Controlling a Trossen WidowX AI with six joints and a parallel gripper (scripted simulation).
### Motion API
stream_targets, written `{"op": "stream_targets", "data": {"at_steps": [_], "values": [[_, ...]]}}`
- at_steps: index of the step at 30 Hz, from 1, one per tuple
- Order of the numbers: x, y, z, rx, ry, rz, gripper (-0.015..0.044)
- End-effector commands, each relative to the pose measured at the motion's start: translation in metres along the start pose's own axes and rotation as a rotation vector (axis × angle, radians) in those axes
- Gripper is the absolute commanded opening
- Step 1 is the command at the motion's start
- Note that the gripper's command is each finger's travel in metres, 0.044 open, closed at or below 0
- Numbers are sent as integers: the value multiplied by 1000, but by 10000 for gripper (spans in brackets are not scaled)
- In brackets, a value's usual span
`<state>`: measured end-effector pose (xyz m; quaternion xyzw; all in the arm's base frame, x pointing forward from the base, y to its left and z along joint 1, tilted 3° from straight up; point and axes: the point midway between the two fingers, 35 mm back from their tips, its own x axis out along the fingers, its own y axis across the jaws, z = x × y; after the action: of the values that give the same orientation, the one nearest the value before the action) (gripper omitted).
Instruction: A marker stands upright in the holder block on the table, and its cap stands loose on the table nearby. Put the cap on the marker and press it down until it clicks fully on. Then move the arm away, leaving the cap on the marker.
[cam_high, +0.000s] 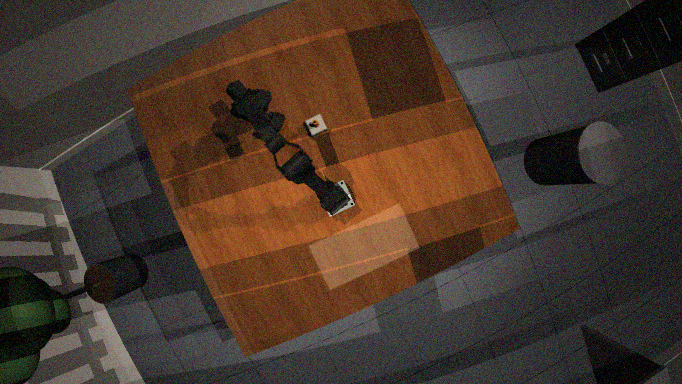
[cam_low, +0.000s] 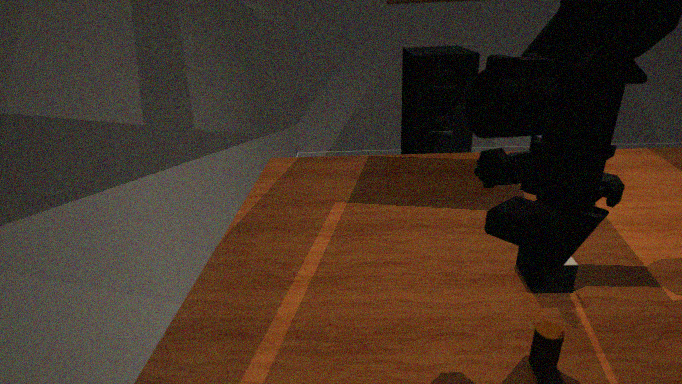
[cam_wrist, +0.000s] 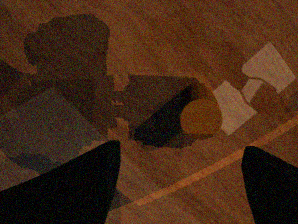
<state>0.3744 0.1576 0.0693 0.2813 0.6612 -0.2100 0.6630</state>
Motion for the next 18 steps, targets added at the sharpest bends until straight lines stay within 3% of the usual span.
{"op": "stream_targets", "data": {"at_steps": [1, 6, 10, 18], "values": [[10, -11, -9, 56, 4, -76, 255], [10, -11, -9, 56, 4, -76, 255], [42, -14, -11, 56, 5, -76, 255], [55, -15, -12, 56, 5, -76, 255]]}}
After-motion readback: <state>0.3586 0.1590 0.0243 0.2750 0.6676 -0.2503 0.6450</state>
